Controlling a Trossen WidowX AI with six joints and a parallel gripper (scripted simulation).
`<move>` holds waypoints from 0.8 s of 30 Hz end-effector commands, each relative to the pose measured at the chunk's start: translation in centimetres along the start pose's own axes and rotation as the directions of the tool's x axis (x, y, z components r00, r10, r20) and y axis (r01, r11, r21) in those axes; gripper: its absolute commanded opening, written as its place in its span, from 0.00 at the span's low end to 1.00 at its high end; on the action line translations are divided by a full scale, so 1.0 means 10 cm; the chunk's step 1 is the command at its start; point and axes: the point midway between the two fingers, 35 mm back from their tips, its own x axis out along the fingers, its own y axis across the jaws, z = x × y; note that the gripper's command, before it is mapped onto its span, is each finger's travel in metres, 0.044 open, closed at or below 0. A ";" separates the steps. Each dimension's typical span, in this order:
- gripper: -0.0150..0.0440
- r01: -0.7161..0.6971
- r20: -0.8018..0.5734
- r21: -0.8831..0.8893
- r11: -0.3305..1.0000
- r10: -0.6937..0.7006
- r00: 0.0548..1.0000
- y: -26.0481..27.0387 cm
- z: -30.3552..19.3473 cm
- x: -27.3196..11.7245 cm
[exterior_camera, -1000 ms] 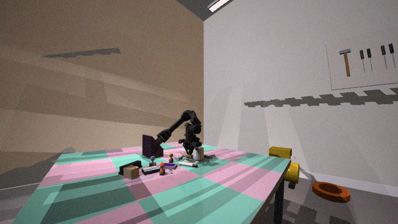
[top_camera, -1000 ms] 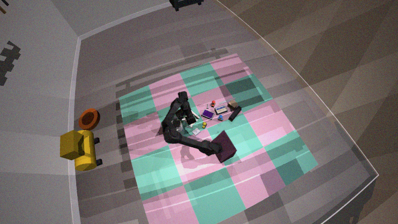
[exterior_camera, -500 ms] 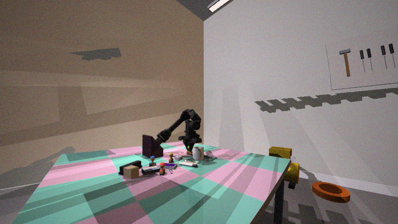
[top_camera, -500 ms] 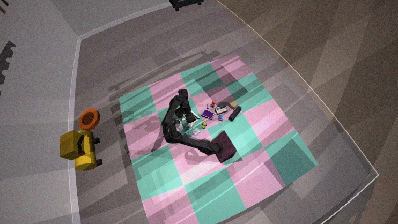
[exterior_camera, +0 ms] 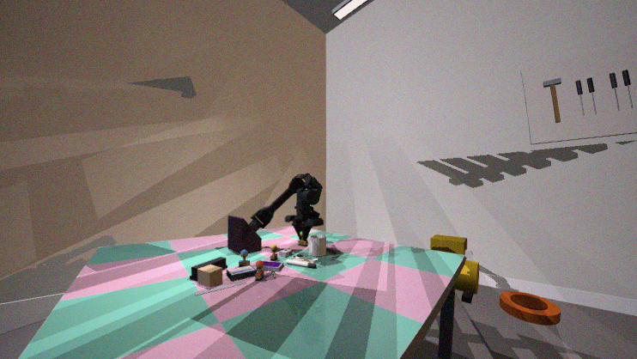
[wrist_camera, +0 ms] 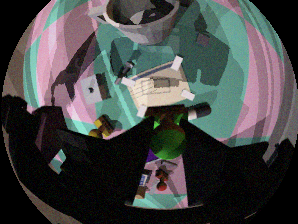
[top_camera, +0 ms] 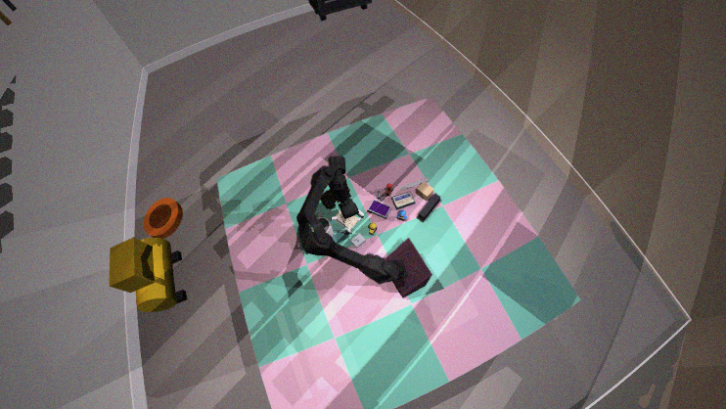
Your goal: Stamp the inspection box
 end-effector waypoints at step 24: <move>0.25 0.000 -0.006 -0.008 1.000 0.000 1.000 -0.44 -0.72 0.07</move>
